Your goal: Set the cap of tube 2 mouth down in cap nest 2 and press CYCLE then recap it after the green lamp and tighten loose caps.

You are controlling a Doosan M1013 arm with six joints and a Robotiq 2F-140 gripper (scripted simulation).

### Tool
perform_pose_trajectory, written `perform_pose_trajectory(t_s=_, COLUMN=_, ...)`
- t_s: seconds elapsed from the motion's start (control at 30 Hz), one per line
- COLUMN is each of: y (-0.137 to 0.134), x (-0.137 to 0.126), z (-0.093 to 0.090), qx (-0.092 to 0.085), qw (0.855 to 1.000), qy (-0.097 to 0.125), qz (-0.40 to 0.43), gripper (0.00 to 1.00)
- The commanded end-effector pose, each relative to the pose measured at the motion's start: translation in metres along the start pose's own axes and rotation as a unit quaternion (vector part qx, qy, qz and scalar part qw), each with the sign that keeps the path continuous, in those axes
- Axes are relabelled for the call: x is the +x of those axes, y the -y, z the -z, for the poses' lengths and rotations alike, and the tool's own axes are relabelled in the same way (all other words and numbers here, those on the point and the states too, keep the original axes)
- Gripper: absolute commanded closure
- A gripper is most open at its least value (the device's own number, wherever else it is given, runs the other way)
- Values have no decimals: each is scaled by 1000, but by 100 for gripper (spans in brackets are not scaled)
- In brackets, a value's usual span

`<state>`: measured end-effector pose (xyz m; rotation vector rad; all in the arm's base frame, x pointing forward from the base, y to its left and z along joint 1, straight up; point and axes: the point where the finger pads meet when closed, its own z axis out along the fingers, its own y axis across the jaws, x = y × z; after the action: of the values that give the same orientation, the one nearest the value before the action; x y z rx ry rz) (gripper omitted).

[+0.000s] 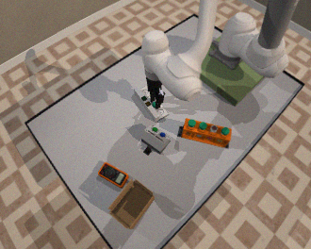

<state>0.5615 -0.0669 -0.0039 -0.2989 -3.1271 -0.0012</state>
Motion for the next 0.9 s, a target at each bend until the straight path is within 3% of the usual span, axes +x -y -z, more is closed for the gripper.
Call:
perform_pose_trajectory(t_s=0.0, y=0, x=-1, z=10, qx=0, qw=1000, qy=1, qz=0, gripper=64)
perform_pose_trajectory(t_s=0.87, y=0, x=-1, z=125, qx=0, qw=1000, qy=1, qz=0, gripper=64)
